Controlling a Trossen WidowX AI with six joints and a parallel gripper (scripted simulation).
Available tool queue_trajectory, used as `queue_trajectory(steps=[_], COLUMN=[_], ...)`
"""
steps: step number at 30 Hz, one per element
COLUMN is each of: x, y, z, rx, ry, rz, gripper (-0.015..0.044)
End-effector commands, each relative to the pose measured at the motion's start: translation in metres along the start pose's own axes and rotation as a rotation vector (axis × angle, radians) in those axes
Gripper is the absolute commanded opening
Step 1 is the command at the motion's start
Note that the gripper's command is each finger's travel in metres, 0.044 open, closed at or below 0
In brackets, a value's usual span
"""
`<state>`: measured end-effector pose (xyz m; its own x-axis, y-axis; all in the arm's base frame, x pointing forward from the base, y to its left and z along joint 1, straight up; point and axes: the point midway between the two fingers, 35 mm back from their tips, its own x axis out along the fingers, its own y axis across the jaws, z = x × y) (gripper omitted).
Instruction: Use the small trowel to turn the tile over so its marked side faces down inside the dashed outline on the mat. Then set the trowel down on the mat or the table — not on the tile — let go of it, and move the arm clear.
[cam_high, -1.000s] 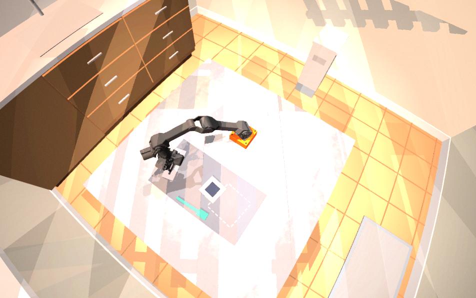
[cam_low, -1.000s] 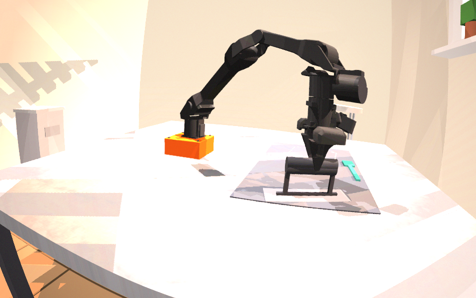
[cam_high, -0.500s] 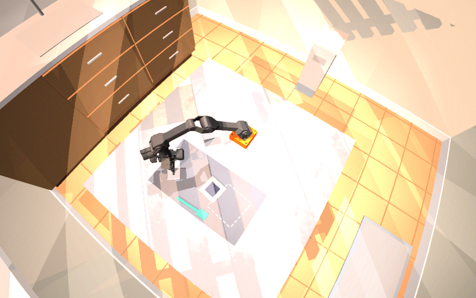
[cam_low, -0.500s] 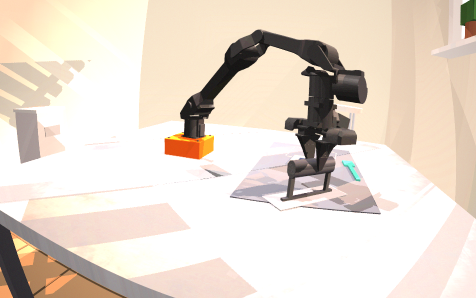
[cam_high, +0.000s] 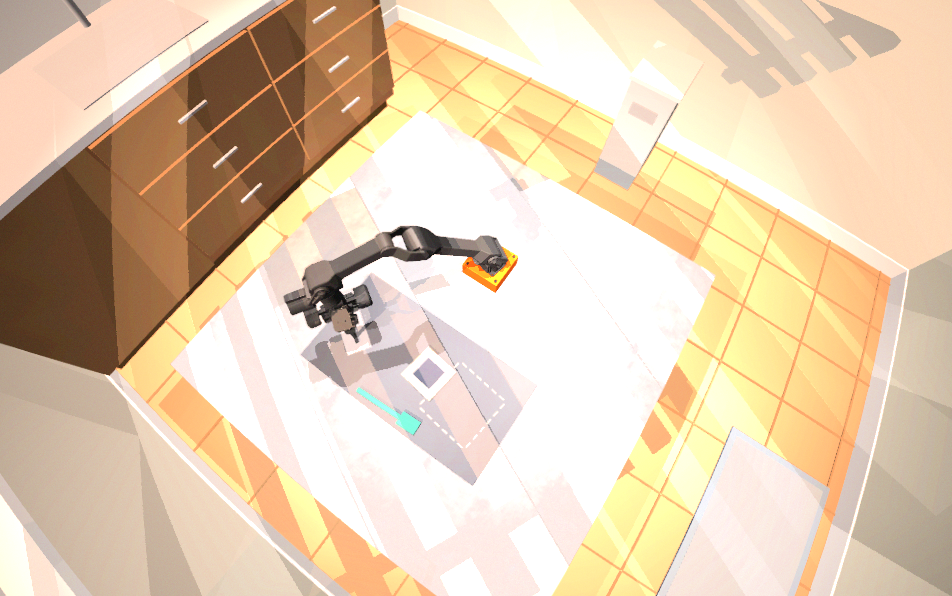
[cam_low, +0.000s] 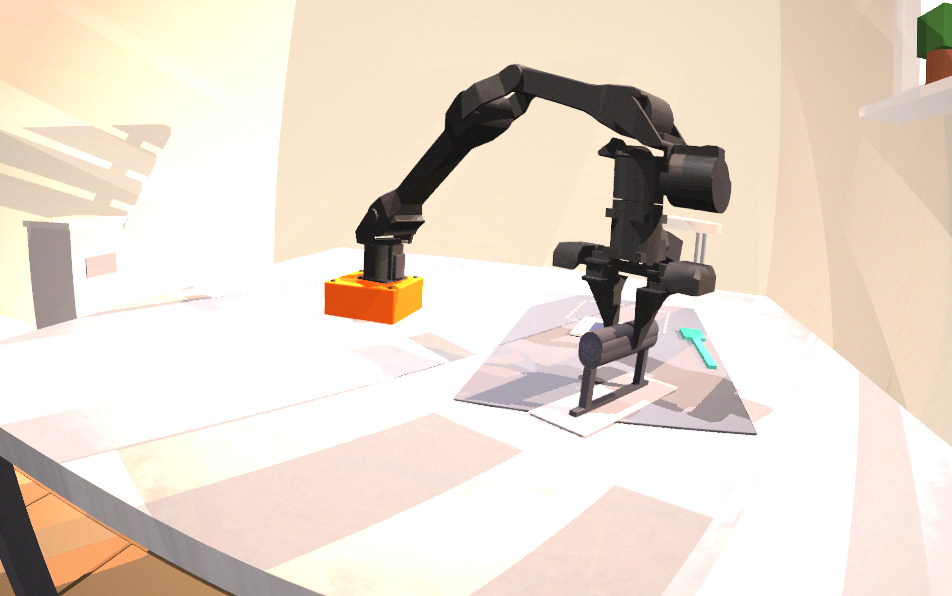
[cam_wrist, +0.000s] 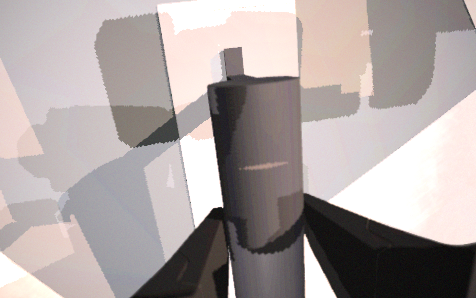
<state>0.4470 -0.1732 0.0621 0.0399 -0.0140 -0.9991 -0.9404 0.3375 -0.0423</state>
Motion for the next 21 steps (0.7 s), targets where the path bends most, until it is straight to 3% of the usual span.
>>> queue_trajectory(steps=[1, 5, 21], x=[0.002, 0.002, 0.002], y=[0.0015, 0.0015, 0.0015], z=[0.0003, 0.0003, 0.0003], rx=[-0.02, -0.02, -0.02], ry=[0.0, 0.0, 0.0], rz=[0.007, 0.007, 0.007], gripper=[0.0183, 0.027, 0.027])
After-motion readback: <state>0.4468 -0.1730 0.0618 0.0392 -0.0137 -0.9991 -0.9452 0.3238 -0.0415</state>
